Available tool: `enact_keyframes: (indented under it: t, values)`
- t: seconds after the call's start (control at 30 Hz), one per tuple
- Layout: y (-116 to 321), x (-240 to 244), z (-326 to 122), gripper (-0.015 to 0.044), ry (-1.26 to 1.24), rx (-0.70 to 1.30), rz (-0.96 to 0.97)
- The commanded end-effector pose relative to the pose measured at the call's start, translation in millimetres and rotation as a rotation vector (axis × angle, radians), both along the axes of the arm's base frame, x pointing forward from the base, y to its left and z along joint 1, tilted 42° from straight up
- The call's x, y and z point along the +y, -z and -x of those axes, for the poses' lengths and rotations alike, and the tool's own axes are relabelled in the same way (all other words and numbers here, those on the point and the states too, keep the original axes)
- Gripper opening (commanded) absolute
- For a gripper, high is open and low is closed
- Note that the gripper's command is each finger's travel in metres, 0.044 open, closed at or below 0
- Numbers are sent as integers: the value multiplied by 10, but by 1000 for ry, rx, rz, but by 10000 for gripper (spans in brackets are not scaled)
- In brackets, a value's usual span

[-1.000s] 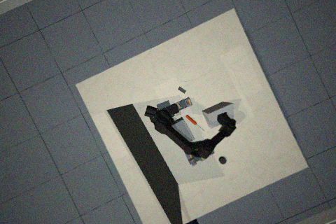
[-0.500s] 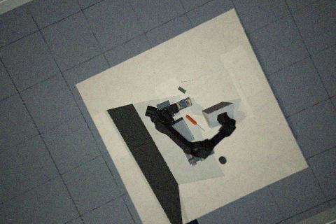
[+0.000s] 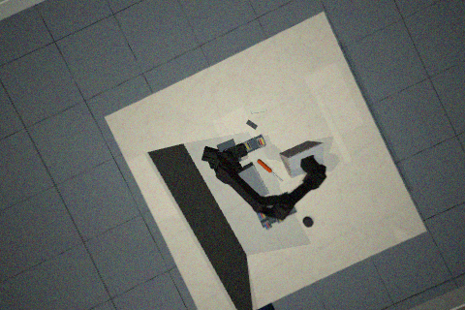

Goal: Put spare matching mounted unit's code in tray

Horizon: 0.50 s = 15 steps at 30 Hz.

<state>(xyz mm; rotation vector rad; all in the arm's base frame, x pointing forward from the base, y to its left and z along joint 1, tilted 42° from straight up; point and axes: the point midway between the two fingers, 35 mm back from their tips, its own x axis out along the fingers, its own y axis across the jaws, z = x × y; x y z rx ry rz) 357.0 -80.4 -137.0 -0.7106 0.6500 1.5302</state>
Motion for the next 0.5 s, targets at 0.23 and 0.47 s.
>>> enact_keyframes:
  t: [0.23,0.47]
  values:
    - [87,105,32,0,2,5,-7]
    - [135,154,47,0,2,5,-8]
